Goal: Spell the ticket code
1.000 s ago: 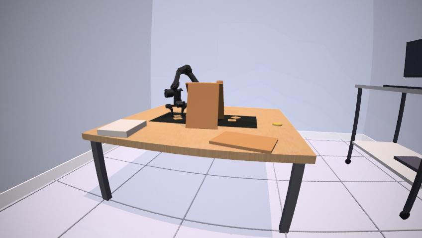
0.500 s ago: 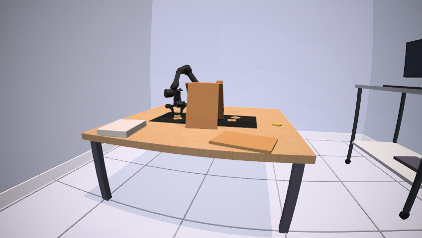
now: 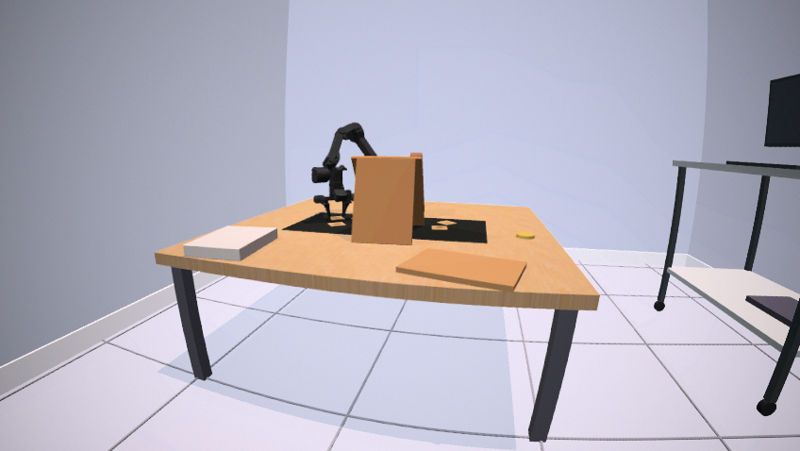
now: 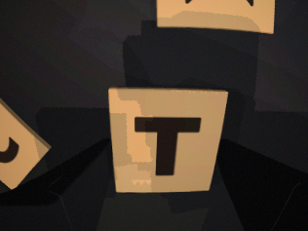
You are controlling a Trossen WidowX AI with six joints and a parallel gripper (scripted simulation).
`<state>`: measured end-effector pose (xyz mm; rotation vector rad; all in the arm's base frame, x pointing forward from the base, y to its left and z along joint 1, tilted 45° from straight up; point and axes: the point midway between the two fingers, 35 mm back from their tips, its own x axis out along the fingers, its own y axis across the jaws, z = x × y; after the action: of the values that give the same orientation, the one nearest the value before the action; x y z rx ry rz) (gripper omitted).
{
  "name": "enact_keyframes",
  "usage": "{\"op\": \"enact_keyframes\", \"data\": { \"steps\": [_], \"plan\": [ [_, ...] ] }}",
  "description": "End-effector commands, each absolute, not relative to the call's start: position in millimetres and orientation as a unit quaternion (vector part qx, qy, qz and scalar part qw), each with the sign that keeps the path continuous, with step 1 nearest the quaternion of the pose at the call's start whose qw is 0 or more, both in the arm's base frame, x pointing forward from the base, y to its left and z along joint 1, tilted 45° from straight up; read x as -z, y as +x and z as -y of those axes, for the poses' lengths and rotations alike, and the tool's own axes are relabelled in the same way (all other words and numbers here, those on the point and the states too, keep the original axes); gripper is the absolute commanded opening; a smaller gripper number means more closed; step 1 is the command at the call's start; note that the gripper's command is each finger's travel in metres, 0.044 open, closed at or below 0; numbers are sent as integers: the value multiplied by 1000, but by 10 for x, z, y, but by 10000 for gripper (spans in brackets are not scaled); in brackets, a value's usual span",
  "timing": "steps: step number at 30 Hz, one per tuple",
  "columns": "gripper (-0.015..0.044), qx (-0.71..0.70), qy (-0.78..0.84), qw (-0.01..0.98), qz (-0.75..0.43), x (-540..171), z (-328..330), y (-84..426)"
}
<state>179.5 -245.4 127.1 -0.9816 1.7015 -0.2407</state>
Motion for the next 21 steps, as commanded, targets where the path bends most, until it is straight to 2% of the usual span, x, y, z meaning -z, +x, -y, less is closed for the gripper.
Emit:
{"op": "enact_keyframes", "data": {
  "steps": [1,21],
  "plan": [
    [0,104,-415,549,-718,-1295,2432,1796],
    [0,104,-415,549,-718,-1363,2336,1808]
  ]
}}
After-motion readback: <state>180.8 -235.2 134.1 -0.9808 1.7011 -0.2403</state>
